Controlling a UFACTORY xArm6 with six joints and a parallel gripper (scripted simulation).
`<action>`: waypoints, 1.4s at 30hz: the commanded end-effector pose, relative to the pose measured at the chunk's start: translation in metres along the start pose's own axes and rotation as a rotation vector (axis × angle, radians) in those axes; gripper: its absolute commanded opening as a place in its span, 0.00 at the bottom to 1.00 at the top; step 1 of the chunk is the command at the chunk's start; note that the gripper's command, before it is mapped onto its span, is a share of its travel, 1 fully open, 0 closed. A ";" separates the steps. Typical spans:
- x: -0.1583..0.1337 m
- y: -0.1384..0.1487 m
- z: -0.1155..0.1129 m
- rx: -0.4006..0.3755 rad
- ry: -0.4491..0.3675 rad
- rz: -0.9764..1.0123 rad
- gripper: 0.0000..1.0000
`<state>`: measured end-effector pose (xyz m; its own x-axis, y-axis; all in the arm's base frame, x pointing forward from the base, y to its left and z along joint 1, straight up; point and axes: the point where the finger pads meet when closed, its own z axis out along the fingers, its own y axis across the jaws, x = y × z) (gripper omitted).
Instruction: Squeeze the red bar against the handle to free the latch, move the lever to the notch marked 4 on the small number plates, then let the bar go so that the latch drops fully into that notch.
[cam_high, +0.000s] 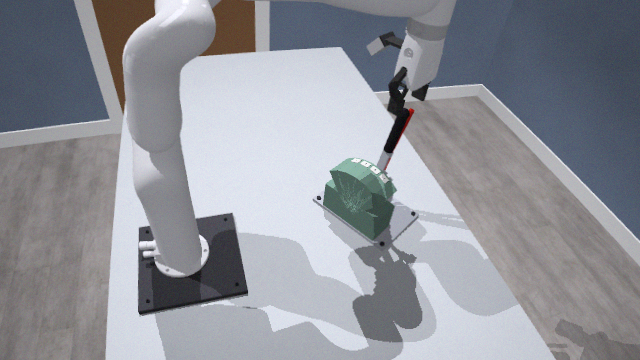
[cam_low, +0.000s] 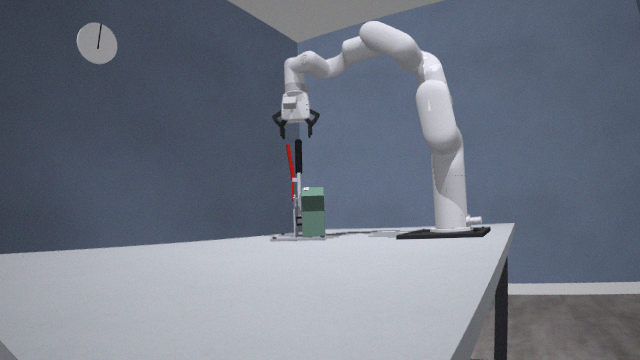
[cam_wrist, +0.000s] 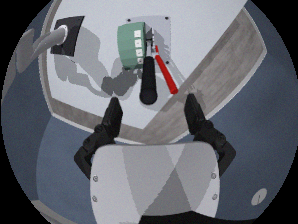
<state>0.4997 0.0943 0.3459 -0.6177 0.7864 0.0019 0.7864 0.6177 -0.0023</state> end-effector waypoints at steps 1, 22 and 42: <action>0.000 0.000 0.002 -0.004 -0.002 0.000 1.00; 0.000 0.001 0.038 -0.004 -0.002 0.000 1.00; 0.000 0.001 0.052 -0.004 -0.002 0.000 1.00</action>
<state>0.4996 0.0943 0.2927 -0.6177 0.7864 0.0017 0.7864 0.6177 -0.0020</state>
